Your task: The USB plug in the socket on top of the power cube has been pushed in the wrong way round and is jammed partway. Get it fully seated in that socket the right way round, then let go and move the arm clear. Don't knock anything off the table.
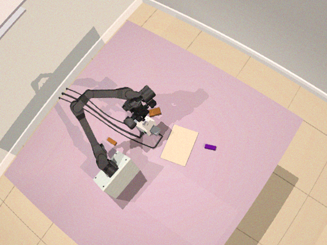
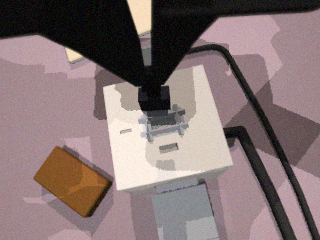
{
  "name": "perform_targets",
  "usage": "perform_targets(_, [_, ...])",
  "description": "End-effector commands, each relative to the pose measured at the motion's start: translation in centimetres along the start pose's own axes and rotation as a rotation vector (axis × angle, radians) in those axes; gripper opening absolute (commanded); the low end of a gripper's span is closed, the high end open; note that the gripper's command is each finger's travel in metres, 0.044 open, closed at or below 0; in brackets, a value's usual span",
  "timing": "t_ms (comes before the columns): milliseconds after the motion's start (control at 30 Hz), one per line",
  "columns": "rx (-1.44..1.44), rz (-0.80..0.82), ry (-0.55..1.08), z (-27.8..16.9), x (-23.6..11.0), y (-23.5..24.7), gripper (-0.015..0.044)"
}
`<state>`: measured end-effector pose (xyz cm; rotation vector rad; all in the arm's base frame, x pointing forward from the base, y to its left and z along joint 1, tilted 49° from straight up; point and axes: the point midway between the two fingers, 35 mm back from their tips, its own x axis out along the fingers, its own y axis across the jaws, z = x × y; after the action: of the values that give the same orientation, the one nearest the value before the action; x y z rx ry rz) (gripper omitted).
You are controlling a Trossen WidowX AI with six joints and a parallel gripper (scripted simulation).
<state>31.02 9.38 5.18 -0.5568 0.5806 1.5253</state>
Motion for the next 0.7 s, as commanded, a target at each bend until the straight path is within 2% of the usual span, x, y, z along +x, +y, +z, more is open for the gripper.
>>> perform_targets(0, [0.11, 0.001, 0.001, -0.03, 0.07, 0.05, 0.0])
perform_targets(667, [0.633, 0.001, 0.001, -0.03, 0.07, 0.05, 0.0])
